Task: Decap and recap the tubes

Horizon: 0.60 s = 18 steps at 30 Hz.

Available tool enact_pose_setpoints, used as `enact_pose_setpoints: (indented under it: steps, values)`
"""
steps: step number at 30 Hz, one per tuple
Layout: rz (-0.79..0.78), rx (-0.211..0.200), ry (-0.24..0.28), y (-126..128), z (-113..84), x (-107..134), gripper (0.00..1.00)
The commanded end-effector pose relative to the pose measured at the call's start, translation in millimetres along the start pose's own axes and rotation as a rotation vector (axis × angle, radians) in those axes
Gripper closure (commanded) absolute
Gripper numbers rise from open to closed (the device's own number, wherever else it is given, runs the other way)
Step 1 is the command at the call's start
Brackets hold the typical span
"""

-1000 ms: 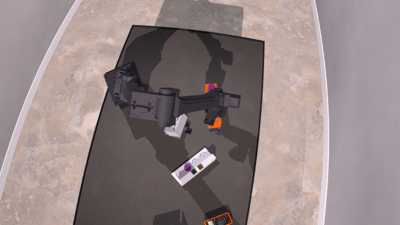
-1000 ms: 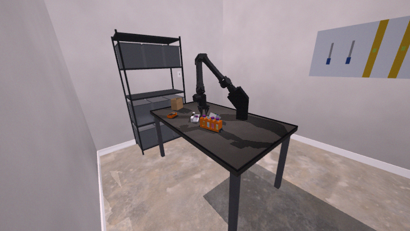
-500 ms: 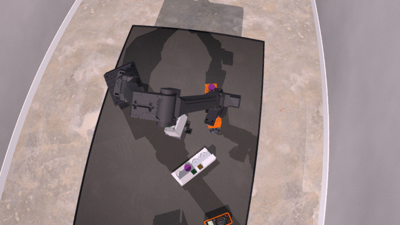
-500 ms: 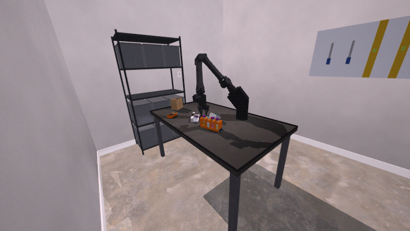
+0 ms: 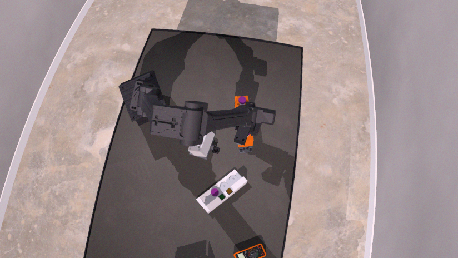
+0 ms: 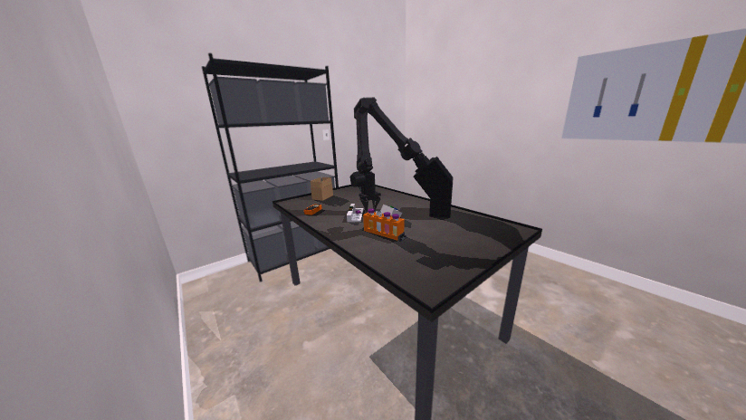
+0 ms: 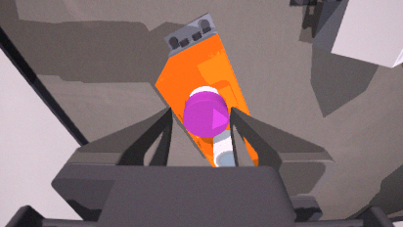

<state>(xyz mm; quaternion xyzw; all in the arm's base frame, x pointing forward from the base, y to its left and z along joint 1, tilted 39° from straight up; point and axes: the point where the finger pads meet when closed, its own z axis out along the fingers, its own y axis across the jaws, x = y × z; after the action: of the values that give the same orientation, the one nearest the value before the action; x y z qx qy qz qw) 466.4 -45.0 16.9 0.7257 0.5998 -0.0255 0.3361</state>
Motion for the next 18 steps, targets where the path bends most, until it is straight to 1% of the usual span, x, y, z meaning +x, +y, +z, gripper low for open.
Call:
enact_pose_setpoints:
  steps: [1,18]
  values:
    - [-0.007,0.019,-0.005,-9.9,12.5,-2.0,0.51]
    - [-0.007,0.019,-0.005,-11.1,14.5,-2.2,0.51]
